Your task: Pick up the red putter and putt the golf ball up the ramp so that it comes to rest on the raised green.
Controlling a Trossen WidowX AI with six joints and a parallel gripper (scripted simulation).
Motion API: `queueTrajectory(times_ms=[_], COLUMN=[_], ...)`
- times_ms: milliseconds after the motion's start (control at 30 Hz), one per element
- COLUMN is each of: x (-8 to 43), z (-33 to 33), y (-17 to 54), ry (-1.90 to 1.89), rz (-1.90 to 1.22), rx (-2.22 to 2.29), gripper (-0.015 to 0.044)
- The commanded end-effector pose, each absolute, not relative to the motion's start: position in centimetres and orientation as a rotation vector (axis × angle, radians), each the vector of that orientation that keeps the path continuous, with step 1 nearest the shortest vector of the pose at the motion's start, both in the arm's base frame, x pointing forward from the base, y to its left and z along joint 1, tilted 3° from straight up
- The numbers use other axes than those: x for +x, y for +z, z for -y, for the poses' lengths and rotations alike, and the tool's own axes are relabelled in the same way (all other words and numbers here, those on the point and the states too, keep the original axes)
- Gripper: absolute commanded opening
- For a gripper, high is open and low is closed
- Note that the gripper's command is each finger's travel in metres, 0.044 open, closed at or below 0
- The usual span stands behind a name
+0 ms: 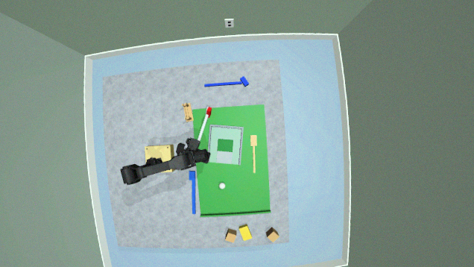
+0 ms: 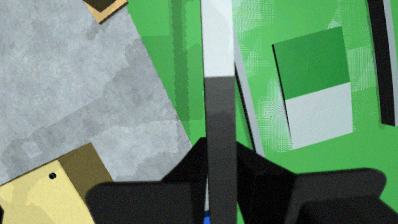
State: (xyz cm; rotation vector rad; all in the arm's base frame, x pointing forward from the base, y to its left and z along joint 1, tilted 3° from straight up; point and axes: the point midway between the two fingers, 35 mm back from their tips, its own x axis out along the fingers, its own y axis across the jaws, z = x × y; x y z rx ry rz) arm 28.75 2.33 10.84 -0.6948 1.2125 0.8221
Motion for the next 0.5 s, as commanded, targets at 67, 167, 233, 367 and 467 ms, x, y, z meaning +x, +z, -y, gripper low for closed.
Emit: queueTrajectory(times_ms=[67,167,233,367,467], x=[28.7,28.5,28.3,27.9,27.5], z=[0.8,2.3,3.3,5.2,6.7], y=[11.0,11.0,11.0,11.0,11.1], ry=[0.704,0.648,0.611,0.536,0.48], rz=[-1.265,-1.29,-1.305,-1.334,-1.355], rx=[-0.594,-0.544,-0.511,-0.443,-0.392], gripper=[0.0,0.0,0.0,0.0,0.0])
